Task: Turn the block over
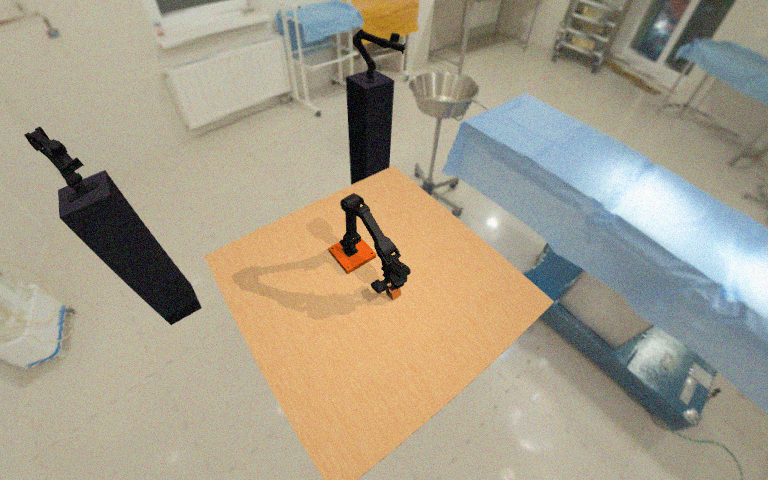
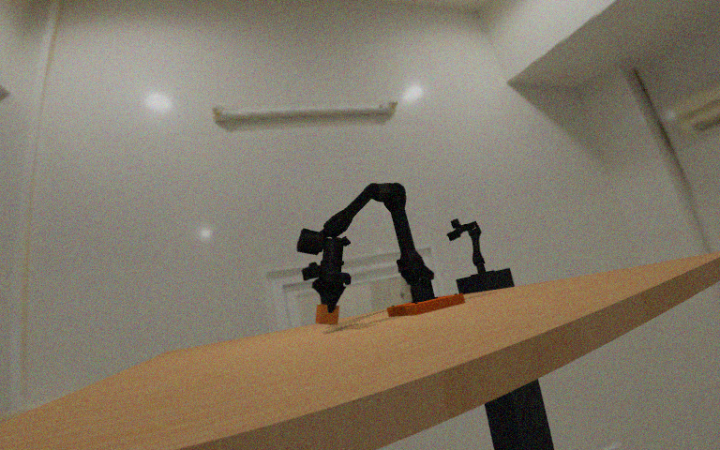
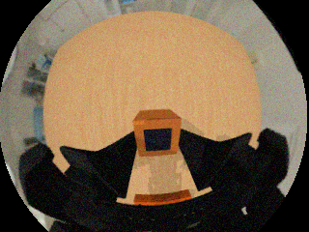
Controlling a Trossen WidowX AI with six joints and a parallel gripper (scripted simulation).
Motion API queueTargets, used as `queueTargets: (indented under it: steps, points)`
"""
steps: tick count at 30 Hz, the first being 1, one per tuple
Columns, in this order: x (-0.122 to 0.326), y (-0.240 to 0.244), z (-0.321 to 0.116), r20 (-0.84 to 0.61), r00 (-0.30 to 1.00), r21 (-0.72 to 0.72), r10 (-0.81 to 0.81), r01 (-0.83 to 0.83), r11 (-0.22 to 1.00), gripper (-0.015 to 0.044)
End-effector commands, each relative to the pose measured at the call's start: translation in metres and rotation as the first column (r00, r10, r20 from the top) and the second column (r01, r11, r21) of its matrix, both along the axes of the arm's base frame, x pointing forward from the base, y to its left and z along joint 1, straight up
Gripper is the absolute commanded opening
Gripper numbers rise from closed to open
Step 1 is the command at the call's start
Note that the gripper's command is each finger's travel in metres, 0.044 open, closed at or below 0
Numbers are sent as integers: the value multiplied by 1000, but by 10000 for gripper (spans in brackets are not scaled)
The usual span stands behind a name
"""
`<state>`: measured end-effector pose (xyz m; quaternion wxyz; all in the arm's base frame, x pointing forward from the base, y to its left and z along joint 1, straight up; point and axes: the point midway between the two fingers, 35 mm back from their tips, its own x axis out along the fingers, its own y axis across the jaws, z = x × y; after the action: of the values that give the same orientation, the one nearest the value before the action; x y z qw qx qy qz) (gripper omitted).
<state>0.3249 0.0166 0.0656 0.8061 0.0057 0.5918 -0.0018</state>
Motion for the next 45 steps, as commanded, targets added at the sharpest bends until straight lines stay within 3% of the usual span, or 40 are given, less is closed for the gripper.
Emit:
queueTargets:
  steps: [1, 22, 45]
  points:
    - [-2, -1, -2, 66, 998, -7, -2, 2, 1000, 0]
    - [2, 0, -14, 320, 948, -8, -2, 5, 1000, 0]
    - [0, 0, -36, 625, 780, -10, -1, 9, 1000, 0]
